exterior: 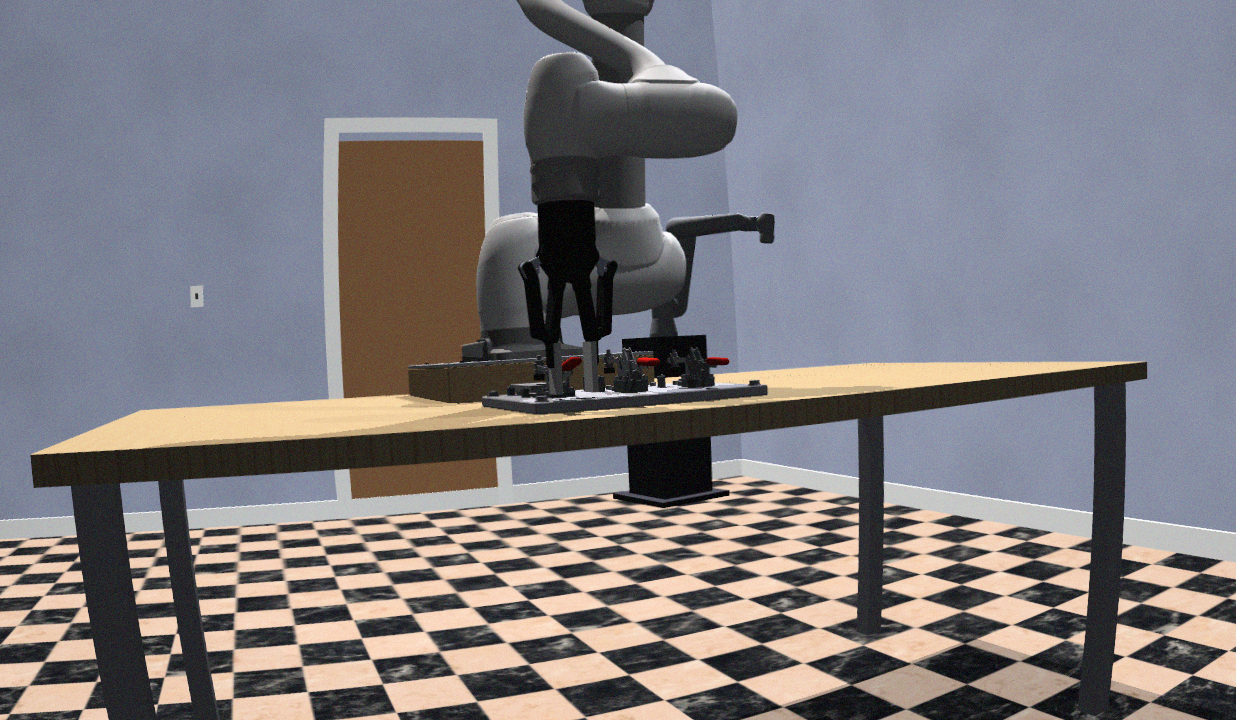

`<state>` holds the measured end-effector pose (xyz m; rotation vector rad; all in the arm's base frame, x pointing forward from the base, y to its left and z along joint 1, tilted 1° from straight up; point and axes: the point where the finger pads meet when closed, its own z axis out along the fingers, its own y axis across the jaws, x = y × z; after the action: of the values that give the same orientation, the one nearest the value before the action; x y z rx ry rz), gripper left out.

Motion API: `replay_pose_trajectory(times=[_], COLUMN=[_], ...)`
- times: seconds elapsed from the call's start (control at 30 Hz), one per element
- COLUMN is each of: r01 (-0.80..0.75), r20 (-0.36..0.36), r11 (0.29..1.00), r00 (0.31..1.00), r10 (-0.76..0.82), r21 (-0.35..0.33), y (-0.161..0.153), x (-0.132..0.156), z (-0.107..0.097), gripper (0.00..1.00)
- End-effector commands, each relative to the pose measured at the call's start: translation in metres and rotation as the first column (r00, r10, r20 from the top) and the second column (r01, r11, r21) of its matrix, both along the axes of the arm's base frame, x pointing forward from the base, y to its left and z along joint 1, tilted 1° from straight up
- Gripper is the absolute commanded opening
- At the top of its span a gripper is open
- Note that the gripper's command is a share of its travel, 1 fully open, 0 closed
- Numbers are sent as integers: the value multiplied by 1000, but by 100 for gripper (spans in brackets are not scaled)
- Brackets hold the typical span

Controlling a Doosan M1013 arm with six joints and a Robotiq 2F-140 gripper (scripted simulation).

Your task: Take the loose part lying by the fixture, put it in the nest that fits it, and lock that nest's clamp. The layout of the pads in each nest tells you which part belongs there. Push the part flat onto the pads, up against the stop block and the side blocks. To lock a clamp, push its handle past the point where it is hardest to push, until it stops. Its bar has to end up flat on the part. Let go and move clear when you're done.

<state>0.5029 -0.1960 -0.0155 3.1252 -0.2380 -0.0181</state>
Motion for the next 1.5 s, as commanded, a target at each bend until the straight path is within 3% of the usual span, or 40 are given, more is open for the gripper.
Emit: replay_pose_trajectory(times=[0.0, 0.73, 1.0, 1.47], r01=[4, 4, 4, 4], r20=[1, 1, 1, 1], r11=[1000, 1000, 1000, 1000], r00=[1000, 1000, 1000, 1000], r10=[-4, -4, -4, -4], r21=[1, 1, 1, 1], y=[1, 1, 1, 1], x=[1, 1, 1, 1], z=[-1, -1, 8, 56], gripper=[35, 35, 35, 35])
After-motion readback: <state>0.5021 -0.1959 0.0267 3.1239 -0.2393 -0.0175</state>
